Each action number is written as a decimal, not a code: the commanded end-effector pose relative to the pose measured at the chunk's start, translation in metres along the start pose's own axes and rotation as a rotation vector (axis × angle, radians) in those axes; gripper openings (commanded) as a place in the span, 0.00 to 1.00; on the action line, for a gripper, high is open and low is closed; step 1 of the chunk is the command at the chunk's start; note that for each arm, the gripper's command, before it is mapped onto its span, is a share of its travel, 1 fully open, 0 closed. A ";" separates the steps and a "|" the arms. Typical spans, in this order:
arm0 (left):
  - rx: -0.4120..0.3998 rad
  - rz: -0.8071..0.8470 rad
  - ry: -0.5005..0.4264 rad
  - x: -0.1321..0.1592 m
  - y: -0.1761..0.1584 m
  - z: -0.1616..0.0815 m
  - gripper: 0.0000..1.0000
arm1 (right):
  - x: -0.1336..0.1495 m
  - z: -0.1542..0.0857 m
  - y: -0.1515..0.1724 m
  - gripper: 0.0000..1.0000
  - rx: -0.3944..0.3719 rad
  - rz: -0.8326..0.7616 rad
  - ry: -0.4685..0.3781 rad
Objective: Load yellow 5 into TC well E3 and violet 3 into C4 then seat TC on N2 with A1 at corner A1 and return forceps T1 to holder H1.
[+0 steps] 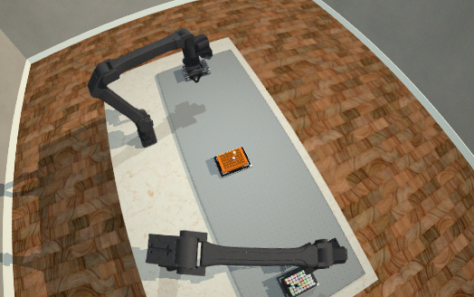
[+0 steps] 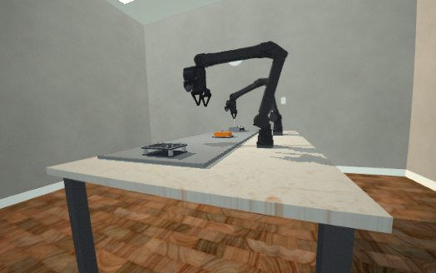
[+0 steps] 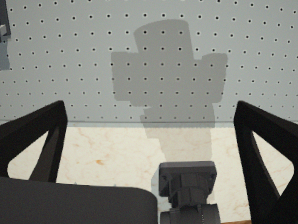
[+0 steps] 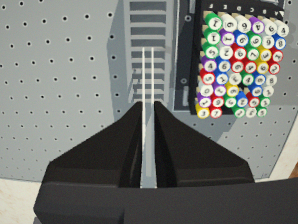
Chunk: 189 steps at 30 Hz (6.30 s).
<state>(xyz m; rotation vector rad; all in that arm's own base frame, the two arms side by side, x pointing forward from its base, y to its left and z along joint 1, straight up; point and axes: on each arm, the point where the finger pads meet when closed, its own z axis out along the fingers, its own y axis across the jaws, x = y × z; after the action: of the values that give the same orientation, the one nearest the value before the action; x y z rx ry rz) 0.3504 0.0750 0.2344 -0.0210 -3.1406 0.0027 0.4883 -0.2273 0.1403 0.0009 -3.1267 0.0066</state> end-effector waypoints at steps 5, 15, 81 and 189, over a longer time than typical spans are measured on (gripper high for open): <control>-0.010 0.001 -0.036 -0.009 0.002 -0.014 1.00 | -0.006 0.007 0.000 0.07 0.003 -0.007 -0.006; -0.010 0.001 -0.036 -0.009 0.002 -0.014 1.00 | -0.004 0.008 0.000 0.07 0.004 -0.007 -0.007; -0.010 0.001 -0.036 -0.009 0.002 -0.014 1.00 | -0.005 0.024 -0.003 0.07 0.004 -0.007 -0.007; -0.010 0.001 -0.036 -0.009 0.002 -0.014 1.00 | -0.002 0.051 -0.005 0.07 0.003 -0.005 -0.004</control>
<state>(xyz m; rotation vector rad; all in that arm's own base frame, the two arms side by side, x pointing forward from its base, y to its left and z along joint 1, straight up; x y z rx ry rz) 0.3504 0.0750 0.2344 -0.0210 -3.1406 0.0027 0.4880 -0.2272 0.0959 0.0018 -3.1265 0.0064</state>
